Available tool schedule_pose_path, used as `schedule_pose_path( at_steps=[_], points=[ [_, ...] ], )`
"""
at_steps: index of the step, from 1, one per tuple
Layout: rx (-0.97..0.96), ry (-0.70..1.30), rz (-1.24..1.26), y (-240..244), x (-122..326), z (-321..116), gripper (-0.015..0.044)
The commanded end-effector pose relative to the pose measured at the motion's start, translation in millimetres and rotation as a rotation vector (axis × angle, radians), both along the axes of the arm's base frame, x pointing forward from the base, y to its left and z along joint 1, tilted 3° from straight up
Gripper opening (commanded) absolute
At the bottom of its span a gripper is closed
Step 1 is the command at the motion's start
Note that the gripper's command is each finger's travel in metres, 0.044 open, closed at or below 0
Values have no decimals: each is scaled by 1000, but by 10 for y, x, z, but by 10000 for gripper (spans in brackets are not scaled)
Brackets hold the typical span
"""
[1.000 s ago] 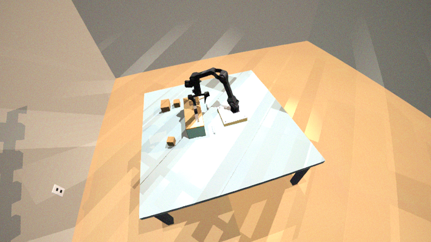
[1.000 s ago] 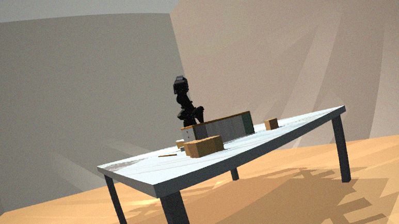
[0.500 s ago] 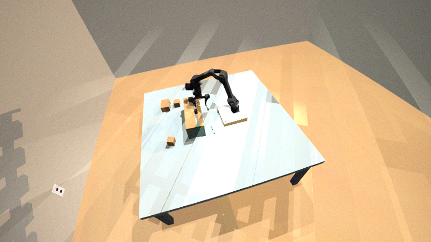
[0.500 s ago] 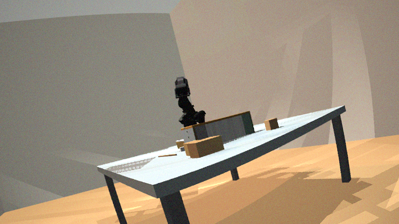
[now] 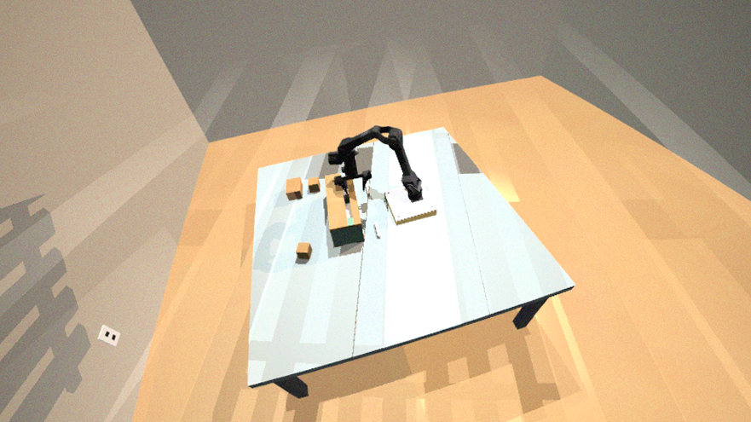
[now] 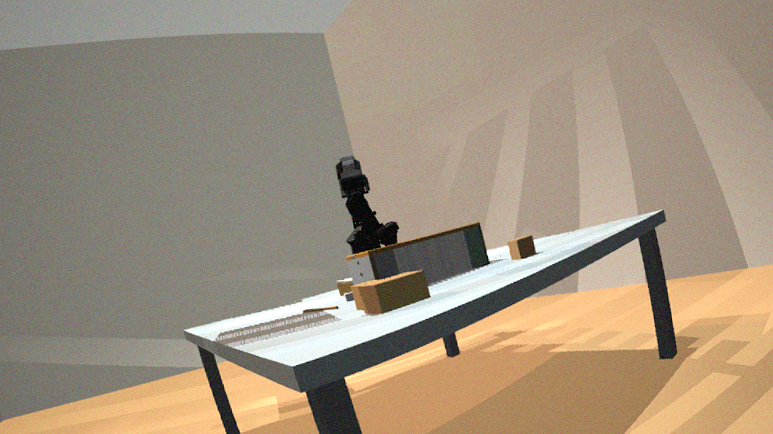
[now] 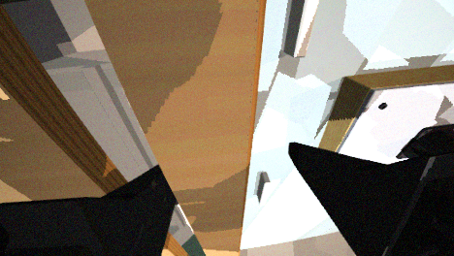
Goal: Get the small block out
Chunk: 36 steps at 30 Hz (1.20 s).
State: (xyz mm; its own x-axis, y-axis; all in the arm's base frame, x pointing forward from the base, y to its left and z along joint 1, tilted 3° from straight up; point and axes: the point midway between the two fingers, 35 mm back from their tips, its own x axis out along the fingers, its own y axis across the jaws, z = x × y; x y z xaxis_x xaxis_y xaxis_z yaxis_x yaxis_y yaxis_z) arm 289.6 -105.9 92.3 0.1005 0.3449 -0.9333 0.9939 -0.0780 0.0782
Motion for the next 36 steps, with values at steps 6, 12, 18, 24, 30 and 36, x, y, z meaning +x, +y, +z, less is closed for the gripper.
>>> schedule_pose_path(
  at_steps=[6,12,18,24,30,36],
  points=[
    [8,2,0,245,7,-6,400],
    [9,2,0,385,19,-2,400],
    [11,2,0,526,30,3,400],
    [12,2,0,669,42,8,400],
    [13,1,0,813,54,14,400],
    [14,1,0,889,58,17,400]
  ],
)
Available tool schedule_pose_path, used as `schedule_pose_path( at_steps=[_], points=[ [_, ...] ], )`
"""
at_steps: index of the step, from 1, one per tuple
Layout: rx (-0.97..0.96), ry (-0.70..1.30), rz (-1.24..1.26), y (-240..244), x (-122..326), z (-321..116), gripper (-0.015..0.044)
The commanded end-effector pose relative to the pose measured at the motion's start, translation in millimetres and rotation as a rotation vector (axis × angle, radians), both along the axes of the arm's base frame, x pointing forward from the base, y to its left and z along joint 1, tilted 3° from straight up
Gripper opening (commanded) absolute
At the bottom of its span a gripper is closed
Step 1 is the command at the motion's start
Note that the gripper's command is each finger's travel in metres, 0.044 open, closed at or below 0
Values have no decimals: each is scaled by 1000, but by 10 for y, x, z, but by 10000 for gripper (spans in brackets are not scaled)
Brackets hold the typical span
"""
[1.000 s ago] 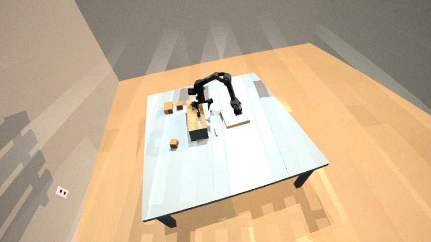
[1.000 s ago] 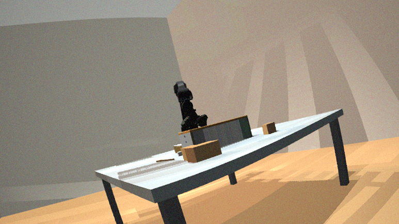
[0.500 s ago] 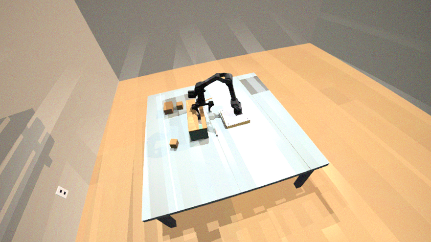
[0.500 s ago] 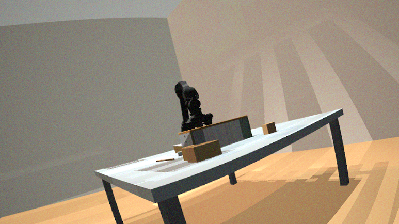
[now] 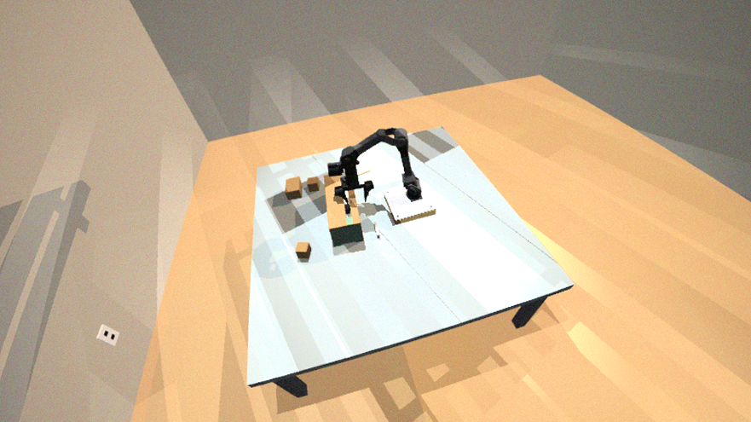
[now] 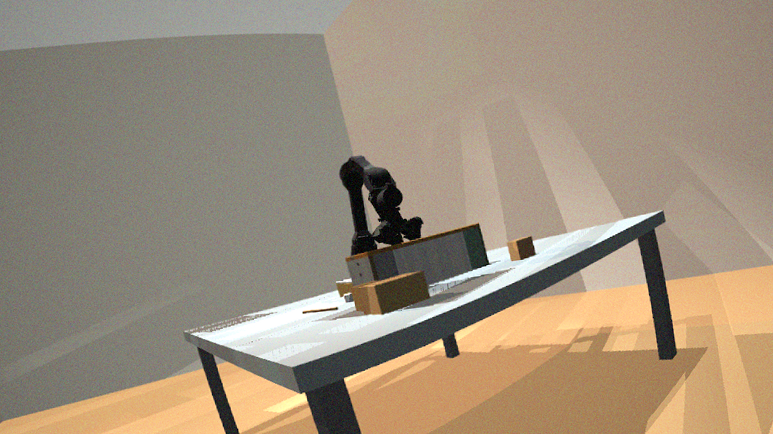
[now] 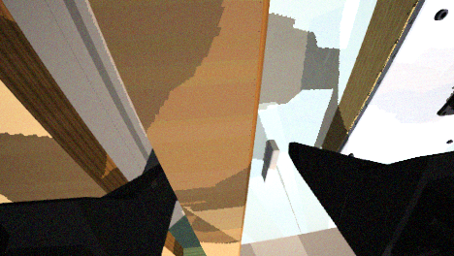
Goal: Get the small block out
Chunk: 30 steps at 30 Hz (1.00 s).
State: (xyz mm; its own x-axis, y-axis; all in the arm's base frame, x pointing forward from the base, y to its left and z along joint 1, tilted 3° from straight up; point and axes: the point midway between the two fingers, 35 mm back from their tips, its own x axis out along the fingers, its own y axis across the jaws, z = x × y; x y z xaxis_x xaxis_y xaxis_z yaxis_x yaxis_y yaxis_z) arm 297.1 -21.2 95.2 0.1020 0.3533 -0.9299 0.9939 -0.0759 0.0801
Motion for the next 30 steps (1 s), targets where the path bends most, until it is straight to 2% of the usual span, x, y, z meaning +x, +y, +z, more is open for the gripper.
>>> schedule_pose_path(
  at_steps=[1,10,30],
  points=[
    [5,4,-3,24,-19,-13,400],
    [4,4,-3,-101,-43,-19,400],
    [6,4,-3,101,-26,-11,400]
  ],
)
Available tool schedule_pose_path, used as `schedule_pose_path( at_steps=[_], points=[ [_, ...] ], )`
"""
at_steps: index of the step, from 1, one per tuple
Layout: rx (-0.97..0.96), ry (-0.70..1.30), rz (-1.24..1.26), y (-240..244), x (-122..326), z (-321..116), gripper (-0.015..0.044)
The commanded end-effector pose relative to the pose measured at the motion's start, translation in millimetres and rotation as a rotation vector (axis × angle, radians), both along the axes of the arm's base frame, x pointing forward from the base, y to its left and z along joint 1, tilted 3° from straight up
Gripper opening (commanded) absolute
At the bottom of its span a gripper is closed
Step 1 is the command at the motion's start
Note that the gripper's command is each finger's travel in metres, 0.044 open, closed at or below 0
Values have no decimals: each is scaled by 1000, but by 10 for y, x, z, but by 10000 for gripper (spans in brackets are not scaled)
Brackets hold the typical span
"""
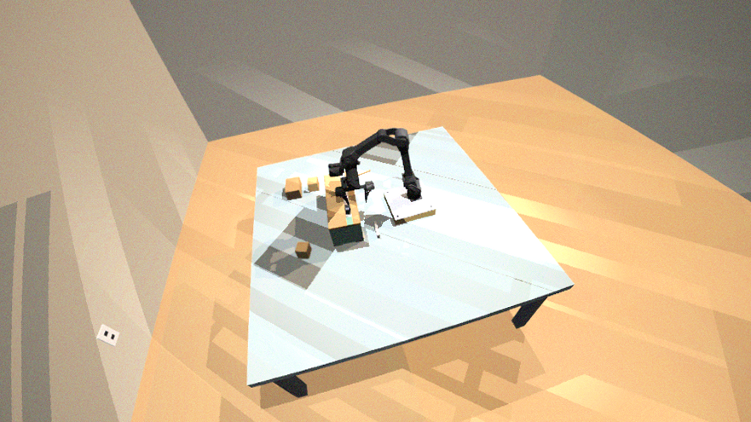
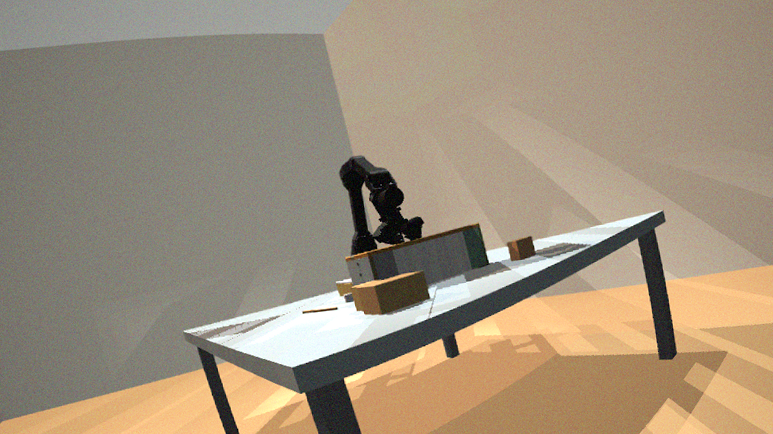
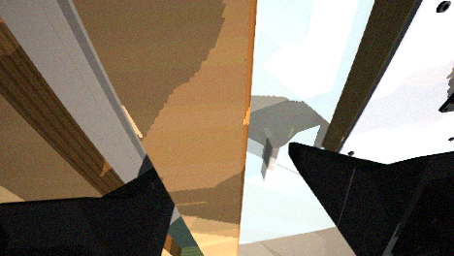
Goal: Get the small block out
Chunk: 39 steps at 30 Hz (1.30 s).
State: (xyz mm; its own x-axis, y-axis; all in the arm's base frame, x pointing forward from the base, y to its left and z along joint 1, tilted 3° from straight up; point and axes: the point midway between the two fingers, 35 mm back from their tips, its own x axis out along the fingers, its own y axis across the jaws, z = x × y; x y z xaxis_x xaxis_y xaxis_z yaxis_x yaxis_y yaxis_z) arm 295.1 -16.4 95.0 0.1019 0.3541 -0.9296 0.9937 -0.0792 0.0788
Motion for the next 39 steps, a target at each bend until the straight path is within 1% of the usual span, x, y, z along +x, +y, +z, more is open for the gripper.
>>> schedule_pose_path(
  at_steps=[1,7,13,39],
  points=[
    [5,3,1,63,-6,-9,400],
    [4,3,1,-43,-6,-13,400],
    [4,3,1,-51,-6,-13,400],
    [6,2,1,207,15,-2,400]
  ],
)
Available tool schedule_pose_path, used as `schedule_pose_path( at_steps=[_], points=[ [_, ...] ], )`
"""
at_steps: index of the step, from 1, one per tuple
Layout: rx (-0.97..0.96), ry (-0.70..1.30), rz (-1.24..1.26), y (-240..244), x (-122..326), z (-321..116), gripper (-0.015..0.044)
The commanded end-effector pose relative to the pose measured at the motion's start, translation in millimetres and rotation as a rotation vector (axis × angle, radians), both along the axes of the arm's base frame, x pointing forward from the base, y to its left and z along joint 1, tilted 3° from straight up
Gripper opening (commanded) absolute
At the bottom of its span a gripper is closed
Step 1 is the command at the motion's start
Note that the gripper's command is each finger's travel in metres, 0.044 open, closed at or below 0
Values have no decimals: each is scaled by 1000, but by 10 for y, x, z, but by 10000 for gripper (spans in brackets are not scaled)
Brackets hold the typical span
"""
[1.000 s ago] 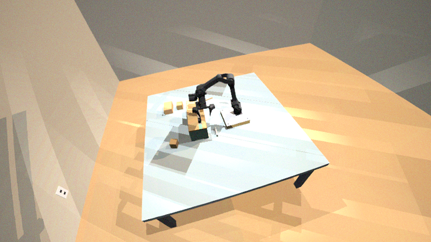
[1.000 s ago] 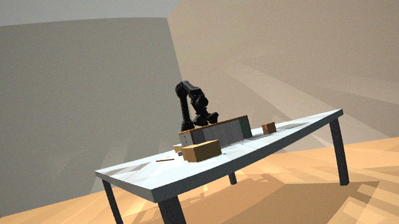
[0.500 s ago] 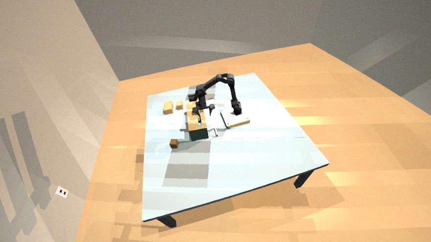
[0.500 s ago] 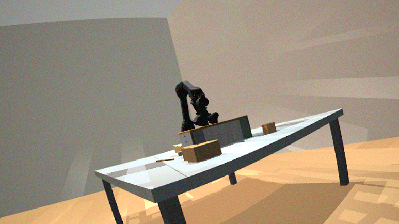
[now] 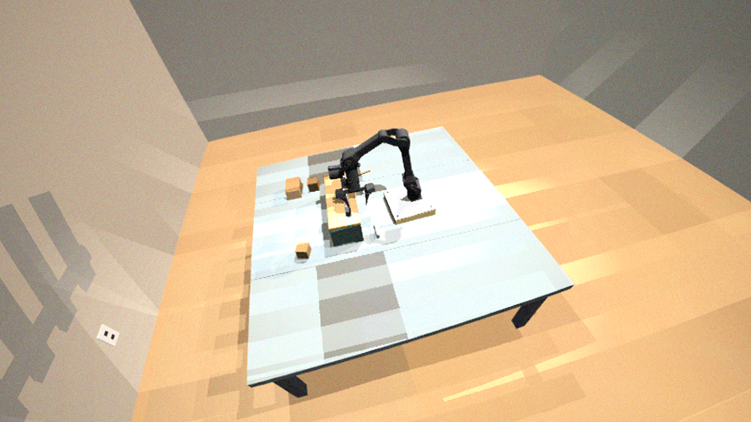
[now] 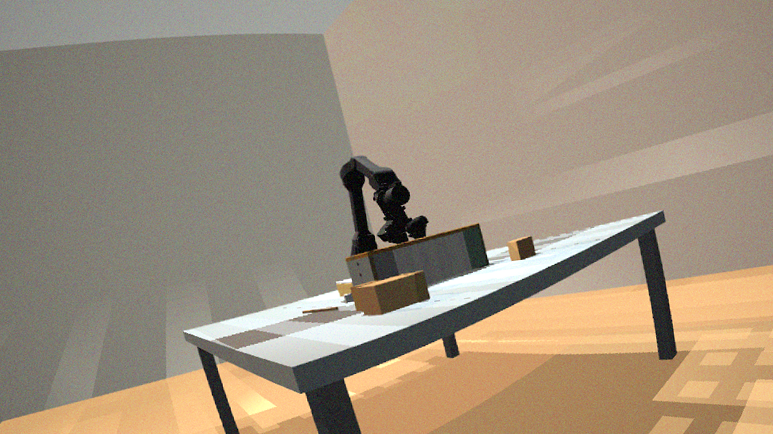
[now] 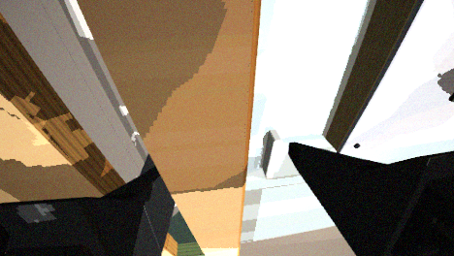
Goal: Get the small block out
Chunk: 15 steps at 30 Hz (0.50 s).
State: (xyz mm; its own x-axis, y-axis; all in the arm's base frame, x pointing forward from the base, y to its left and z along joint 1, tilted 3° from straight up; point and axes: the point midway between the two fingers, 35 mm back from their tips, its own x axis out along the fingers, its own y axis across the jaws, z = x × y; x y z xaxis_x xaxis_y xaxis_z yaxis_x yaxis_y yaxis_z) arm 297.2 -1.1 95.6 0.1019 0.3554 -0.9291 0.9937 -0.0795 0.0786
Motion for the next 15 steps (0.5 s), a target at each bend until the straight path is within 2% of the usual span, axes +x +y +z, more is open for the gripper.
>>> schedule_pose_path(
  at_steps=[1,15],
  points=[
    [5,2,1,63,-5,-7,400],
    [4,2,1,-37,-12,-12,400]
  ],
)
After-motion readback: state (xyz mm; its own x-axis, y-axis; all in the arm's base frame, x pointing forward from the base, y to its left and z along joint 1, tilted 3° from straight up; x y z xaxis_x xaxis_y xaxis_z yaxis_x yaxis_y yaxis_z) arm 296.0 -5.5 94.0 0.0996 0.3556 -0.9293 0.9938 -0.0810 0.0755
